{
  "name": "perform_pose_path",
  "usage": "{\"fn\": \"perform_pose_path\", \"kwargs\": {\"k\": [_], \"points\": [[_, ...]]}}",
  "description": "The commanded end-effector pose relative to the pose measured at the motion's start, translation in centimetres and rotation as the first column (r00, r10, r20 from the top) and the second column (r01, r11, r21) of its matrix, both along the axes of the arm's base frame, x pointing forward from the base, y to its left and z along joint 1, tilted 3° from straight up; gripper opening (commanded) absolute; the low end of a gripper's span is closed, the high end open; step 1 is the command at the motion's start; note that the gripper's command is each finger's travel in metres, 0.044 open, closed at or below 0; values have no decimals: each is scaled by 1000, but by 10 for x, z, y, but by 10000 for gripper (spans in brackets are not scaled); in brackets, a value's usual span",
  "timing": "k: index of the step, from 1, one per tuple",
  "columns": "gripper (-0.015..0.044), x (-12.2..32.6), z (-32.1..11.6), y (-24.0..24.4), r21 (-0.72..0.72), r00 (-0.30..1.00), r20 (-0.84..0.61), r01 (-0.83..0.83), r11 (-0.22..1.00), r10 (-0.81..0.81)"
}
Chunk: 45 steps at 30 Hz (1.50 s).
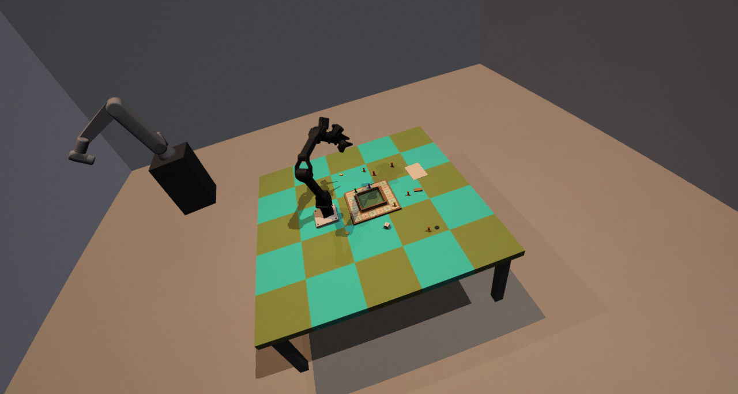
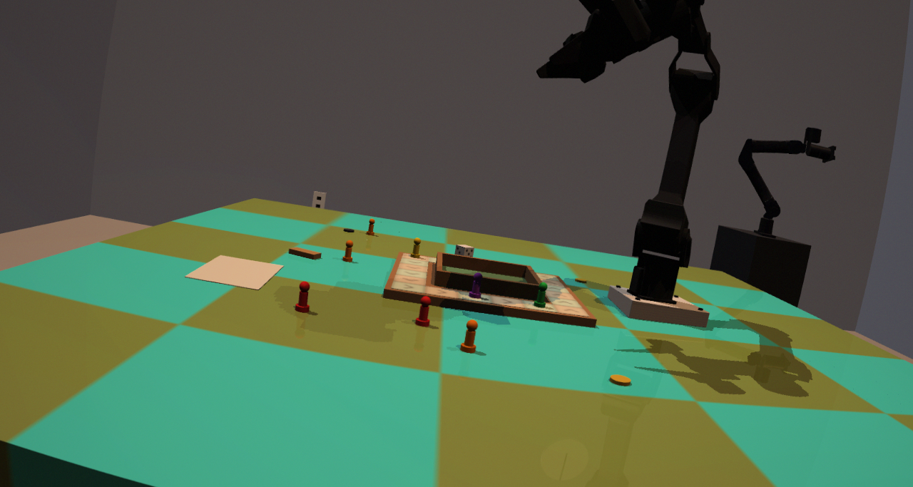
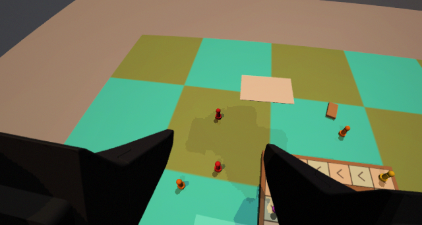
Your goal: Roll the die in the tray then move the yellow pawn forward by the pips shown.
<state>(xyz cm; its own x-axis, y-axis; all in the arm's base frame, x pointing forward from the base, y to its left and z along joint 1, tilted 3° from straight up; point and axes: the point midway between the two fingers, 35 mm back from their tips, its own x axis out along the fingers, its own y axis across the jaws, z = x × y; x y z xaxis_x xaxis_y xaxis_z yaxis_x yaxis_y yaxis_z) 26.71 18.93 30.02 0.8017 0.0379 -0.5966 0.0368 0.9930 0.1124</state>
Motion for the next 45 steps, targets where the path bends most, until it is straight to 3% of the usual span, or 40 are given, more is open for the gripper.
{"fn": "perform_pose_path", "kwargs": {"k": [1, 8, 14, 23, 31, 45], "points": [[275, 35, -21, -35, -188, 996, -89, -11, 982, -6], [275, 83, -59, -124, -422, 951, -307, -112, 900, -25], [275, 101, -96, -214, -482, 853, -522, -273, 832, -23], [275, 78, -159, -355, -331, 623, -777, -525, 784, 88], [275, 7, -214, -462, -102, 465, -834, -658, 746, 297], [275, 3, -233, -463, -84, 458, -831, -666, 742, 317]]}}
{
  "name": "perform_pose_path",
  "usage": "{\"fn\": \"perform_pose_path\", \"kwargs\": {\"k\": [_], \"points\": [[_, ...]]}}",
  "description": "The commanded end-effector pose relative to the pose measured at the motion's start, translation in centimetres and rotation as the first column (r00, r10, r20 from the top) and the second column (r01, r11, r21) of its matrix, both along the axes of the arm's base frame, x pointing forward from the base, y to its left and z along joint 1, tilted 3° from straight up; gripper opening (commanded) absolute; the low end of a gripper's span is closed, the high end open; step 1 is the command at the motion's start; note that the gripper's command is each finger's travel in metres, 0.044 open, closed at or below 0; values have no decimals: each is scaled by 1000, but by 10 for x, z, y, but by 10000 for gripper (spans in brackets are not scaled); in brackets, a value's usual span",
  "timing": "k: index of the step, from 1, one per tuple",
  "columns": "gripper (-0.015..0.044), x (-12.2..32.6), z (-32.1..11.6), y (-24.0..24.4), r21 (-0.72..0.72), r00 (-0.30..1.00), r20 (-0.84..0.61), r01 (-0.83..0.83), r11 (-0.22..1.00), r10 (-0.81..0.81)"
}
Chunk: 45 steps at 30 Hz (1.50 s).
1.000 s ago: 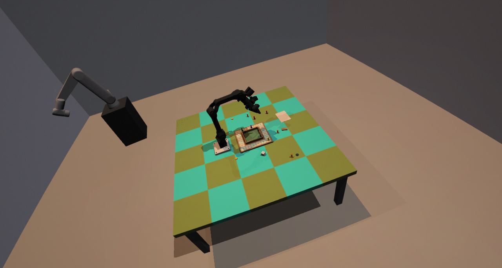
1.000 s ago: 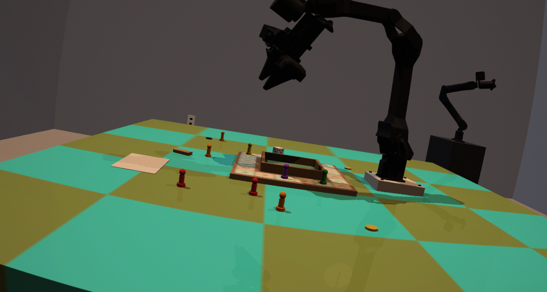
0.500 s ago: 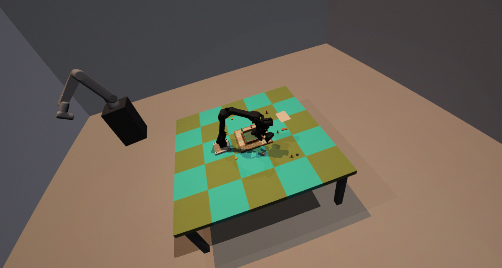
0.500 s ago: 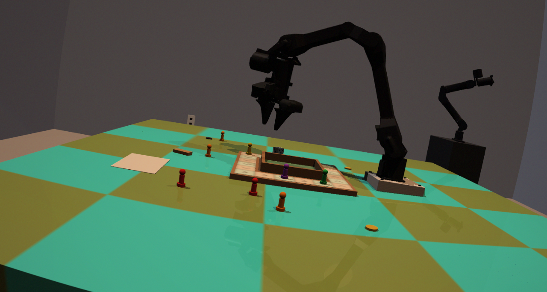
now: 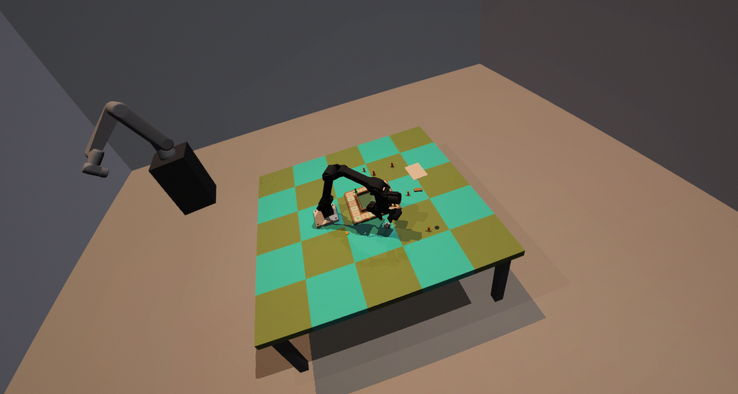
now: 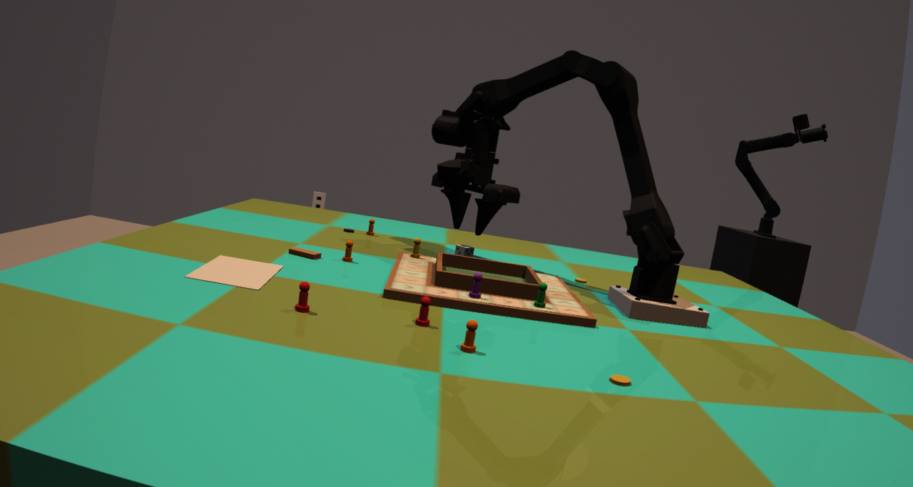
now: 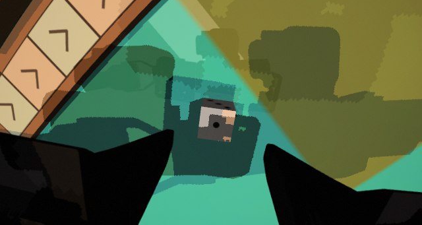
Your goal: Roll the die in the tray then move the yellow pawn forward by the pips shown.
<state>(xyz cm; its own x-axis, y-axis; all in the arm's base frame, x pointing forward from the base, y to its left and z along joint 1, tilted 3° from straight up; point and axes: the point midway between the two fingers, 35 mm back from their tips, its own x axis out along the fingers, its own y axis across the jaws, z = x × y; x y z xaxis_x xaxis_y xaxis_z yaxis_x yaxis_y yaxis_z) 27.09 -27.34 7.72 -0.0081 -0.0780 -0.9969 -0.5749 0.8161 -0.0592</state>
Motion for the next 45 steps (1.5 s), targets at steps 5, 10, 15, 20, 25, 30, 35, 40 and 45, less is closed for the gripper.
{"fn": "perform_pose_path", "kwargs": {"k": [5, 10, 15, 20, 25, 30, 35, 40, 45], "points": [[275, -1, -13, 0, 8, 1000, -2, -4, 1000, 4], [275, -1, -21, -1, 8, 1000, -2, -4, 1000, 4], [275, -1, -30, -1, 8, 1000, -2, -4, 1000, 4], [275, -1, -38, -2, 8, 1000, -2, -4, 1000, 4], [275, -1, -43, -2, 8, 1000, -2, -4, 1000, 4], [144, -1, -43, -2, 8, 1000, -2, -4, 1000, 4], [91, -1, -43, -2, 8, 1000, -2, -4, 1000, 4], [18, -1, -42, -2, 8, 1000, -2, -4, 1000, 4], [0, 0, -16, -4, 7, 1000, -2, -4, 1000, 4]]}}
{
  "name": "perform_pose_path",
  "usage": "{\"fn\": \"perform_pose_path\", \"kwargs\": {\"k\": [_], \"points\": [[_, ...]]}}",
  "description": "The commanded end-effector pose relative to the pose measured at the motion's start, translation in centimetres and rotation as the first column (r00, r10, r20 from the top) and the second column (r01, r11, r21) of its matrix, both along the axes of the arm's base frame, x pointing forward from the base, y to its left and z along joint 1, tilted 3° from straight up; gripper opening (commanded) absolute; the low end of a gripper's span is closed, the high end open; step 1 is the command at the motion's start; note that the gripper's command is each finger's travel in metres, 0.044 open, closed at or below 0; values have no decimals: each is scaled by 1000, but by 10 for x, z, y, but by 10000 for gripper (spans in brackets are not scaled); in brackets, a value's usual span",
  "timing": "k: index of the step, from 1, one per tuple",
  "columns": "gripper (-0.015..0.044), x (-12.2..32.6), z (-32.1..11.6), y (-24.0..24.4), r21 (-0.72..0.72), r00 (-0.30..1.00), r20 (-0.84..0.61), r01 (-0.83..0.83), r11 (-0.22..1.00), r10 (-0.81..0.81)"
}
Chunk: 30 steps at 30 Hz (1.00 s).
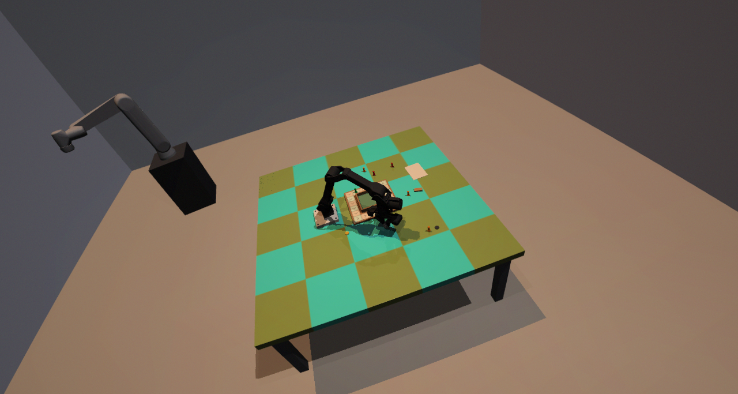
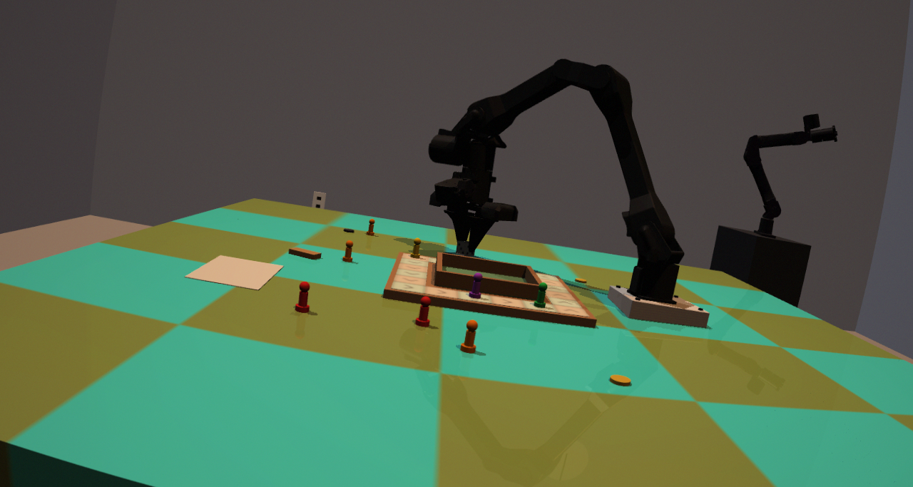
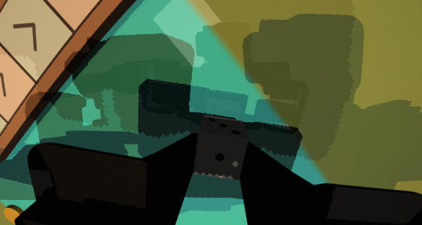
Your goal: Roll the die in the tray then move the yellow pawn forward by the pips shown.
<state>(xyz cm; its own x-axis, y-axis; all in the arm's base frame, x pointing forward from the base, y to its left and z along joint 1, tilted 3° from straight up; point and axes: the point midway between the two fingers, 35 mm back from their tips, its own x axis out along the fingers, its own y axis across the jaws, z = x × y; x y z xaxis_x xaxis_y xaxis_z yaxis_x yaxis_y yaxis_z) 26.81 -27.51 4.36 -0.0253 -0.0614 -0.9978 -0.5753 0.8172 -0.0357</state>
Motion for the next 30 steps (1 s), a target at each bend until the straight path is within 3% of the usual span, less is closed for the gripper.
{"fn": "perform_pose_path", "kwargs": {"k": [1, 16, 21, 30], "points": [[0, 3, 24, -2, -9, 1000, 15, -4, 1000, 4], [0, -7, 112, 5, -9, 1000, 15, -4, 1000, 4], [0, -6, 112, 9, -9, 1000, 16, 8, 1000, -7], [0, 16, 103, 61, -3, 986, 29, 162, 987, -162]]}}
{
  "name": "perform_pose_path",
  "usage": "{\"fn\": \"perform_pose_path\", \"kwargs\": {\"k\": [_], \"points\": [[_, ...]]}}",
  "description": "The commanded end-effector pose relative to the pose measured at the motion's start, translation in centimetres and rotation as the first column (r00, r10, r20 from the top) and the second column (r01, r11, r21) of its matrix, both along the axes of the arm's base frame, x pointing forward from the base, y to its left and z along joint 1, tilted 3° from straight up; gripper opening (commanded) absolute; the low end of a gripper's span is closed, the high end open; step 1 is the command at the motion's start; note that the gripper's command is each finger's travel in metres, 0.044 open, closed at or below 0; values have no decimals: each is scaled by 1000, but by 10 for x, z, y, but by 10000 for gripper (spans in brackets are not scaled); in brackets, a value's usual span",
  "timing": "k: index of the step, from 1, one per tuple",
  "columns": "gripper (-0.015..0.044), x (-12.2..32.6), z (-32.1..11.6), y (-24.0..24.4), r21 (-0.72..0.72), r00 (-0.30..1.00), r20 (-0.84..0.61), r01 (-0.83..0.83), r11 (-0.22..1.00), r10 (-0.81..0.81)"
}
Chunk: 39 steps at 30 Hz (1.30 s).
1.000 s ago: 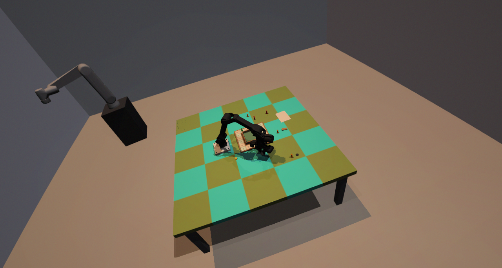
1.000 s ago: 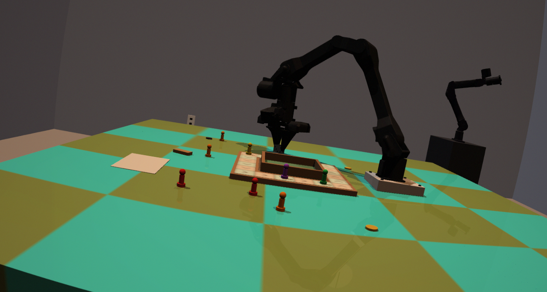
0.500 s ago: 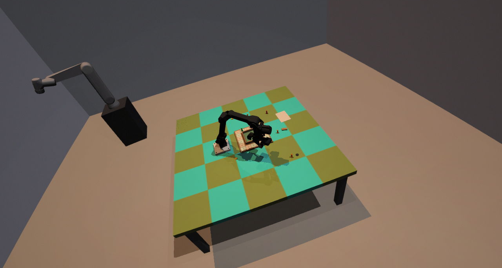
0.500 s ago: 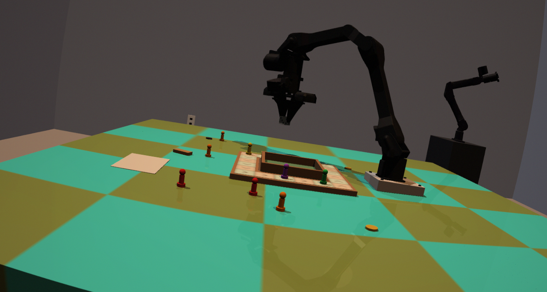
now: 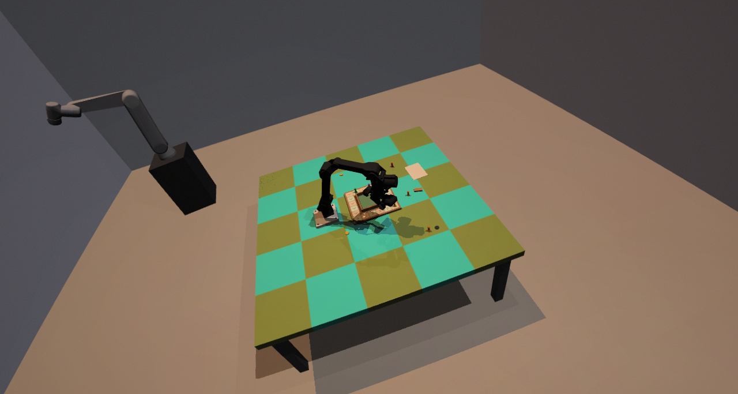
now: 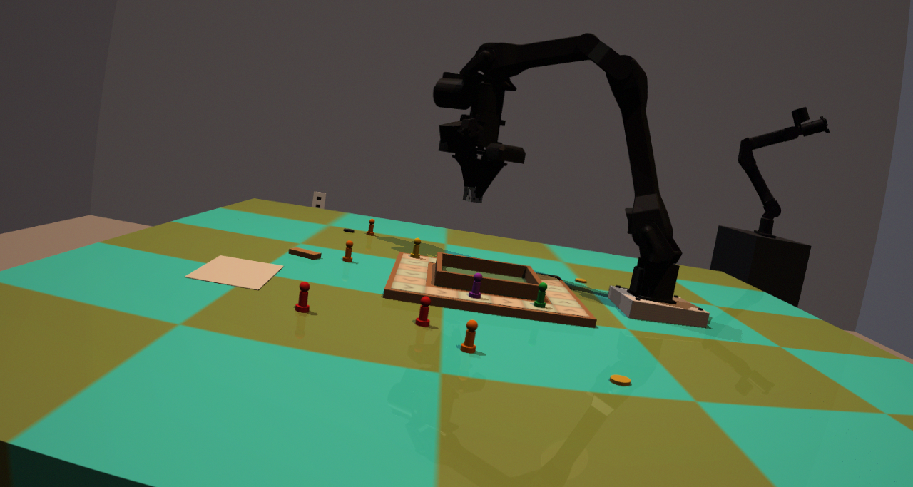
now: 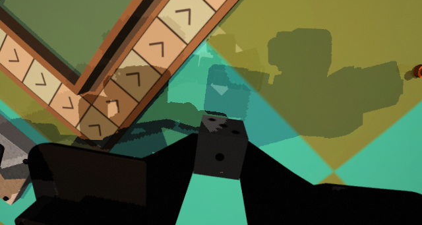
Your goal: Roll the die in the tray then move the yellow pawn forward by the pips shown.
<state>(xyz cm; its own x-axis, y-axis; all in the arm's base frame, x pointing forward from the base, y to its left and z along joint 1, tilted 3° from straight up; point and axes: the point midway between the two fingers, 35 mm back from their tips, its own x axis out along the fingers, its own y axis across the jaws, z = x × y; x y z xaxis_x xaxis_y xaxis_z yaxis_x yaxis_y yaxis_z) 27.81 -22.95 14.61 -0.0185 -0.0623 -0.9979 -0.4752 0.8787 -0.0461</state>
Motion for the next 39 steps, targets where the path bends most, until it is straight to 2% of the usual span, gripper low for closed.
{"fn": "perform_pose_path", "kwargs": {"k": [1, 16, 31, 39], "points": [[0, 7, -1, 22, -1, 998, 16, 63, 998, -63], [0, 17, -21, 112, 9, 946, 31, 322, 947, -322], [0, -1, -45, 193, 16, 829, 39, 558, 830, -558], [0, -4, -49, 200, 41, 813, 84, 575, 817, -576]]}}
